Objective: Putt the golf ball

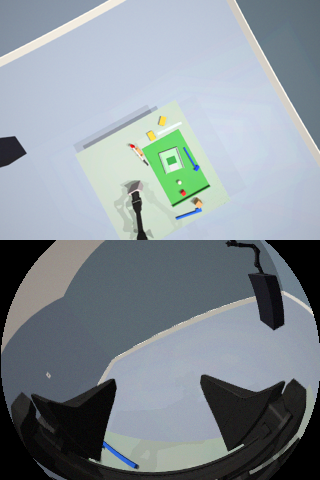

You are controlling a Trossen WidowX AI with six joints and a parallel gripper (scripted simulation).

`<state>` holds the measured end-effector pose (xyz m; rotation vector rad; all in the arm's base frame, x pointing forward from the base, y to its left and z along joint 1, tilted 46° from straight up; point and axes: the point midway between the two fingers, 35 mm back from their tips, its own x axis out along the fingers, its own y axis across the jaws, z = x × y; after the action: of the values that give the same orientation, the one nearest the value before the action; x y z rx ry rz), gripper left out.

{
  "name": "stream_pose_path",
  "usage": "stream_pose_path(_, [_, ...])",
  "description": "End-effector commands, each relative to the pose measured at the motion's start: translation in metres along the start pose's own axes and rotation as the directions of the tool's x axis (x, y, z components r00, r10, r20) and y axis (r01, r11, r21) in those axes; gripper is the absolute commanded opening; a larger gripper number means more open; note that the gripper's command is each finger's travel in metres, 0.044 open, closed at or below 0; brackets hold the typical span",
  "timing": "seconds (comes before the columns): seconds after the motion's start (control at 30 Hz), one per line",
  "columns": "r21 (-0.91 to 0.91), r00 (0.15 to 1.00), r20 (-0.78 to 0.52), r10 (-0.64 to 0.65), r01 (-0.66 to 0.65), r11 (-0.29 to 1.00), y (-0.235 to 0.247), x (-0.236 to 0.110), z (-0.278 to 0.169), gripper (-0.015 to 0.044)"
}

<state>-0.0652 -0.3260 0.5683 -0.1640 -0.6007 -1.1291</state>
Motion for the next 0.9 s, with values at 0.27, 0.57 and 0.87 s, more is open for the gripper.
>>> stream_pose_path(0.27, [0.072,0.996,-0.079,0.036,-0.031,0.997,0.015,0.028,-0.057,0.044])
stream_pose_path(0.57, [0.148,0.964,-0.236,0.119,-0.085,0.985,0.066,0.057,-0.152,0.044])
stream_pose_path(0.87, [0.184,0.88,-0.414,0.235,-0.172,0.968,0.146,0.06,-0.247,0.044])
